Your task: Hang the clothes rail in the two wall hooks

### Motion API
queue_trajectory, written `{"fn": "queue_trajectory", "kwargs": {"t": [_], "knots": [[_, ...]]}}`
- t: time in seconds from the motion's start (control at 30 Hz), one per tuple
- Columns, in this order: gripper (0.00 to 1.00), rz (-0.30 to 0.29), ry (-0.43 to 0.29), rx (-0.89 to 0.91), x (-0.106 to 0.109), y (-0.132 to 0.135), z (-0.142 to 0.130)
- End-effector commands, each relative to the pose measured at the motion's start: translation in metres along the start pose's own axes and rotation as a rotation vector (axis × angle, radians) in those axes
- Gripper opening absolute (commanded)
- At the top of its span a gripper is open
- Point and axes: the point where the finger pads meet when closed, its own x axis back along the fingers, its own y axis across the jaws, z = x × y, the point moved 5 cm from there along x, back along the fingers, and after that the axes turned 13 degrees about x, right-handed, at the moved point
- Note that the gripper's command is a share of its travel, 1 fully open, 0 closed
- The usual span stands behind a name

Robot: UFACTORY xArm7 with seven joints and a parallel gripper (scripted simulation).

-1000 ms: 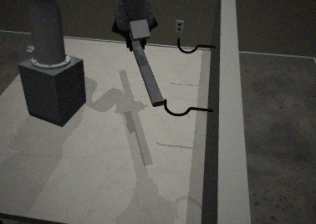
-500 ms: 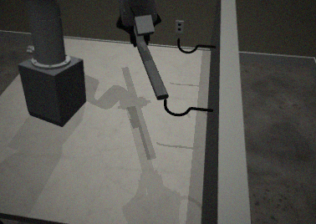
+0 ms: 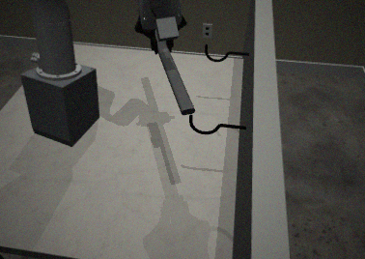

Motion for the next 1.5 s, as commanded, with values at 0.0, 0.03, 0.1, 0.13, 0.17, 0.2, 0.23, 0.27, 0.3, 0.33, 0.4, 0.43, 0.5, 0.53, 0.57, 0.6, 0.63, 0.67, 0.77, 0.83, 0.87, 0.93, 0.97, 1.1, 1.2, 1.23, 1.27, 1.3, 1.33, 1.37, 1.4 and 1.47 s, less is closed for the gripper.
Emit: {"fn": "queue_trajectory", "kwargs": {"t": [0.0, 0.03, 0.1, 0.13, 0.17, 0.2, 0.23, 0.27, 0.3, 0.33, 0.4, 0.43, 0.5, 0.53, 0.57, 0.6, 0.63, 0.67, 0.77, 0.83, 0.87, 0.93, 0.97, 1.1, 1.2, 1.23, 1.27, 1.3, 1.33, 1.37, 1.4, 1.47], "knots": [[0.0, 0.003, 0.003, 0.0, 0.0013, -0.0008, 0.0009], [0.0, 0.003, 0.003, 0.0, 0.0013, -0.0008, 0.0009], [0.0, 0.003, 0.003, -0.005, 0.0013, -0.0009, 0.0009], [0.0, 0.003, 0.003, -0.01, 0.0013, -0.0009, 0.0009], [0.0, 0.003, 0.003, -0.015, 0.0013, -0.0008, 0.0009], [0.0, 0.003, 0.003, -0.02, 0.0013, -0.0009, 0.0008], [0.0, 0.003, 0.003, -0.025, 0.0013, -0.0009, 0.0008], [0.0, 0.003, 0.003, -0.03, 0.0013, -0.0009, 0.0008], [0.0, 0.003, 0.003, -0.03, 0.0013, -0.0009, 0.0008], [0.0, 0.003, 0.003, -0.03, 0.0013, -0.0009, 0.0008], [0.0, 0.003, 0.003, -0.04, 0.0013, -0.0009, 0.0008], [0.0, 0.003, 0.003, -0.045, 0.0013, -0.0009, 0.0008], [0.0, 0.003, 0.003, -0.055, 0.0013, -0.0009, 0.0008], [0.0, 0.003, 0.003, -0.06, 0.0013, -0.0009, 0.0008], [0.0, 0.003, 0.003, -0.065, 0.0013, -0.0009, 0.0008], [0.0, 0.003, 0.003, -0.07, 0.0013, -0.0009, 0.0008], [0.0, 0.003, 0.003, -0.075, 0.0013, -0.0009, 0.0008], [0.0, 0.003, 0.003, -0.08, 0.0013, -0.0009, 0.0008], [0.0, 0.003, 0.003, -0.095, 0.0013, -0.0009, 0.0008], [0.0, 0.003, 0.003, -0.105, 0.0013, -0.0009, 0.0008], [0.0, 0.003, 0.003, -0.105, 0.0013, -0.0009, 0.0008], [0.0, 0.003, 0.003, -0.11, 0.0013, -0.0008, 0.0009], [0.0, 0.003, 0.003, -0.115, 0.0013, -0.0009, 0.0008], [0.0, 0.003, 0.003, -0.135, 0.0013, -0.0009, 0.0008], [0.0, 0.003, 0.003, -0.15, 0.0013, -0.0009, 0.0008], [0.0, 0.003, 0.003, -0.155, 0.0013, -0.0009, 0.0008], [0.0, 0.003, 0.003, -0.16, 0.0013, -0.0009, 0.0008], [0.0, 0.003, 0.003, -0.165, 0.0013, -0.0009, 0.0008], [0.0, 0.003, 0.003, -0.17, 0.0013, -0.0009, 0.0008], [0.0, 0.003, 0.003, -0.175, 0.0013, -0.0009, 0.0008], [0.0, 0.003, 0.003, -0.18, 0.0013, -0.0009, 0.0008], [0.0, 0.003, 0.003, -0.18, 0.0013, -0.0009, 0.0008]]}}
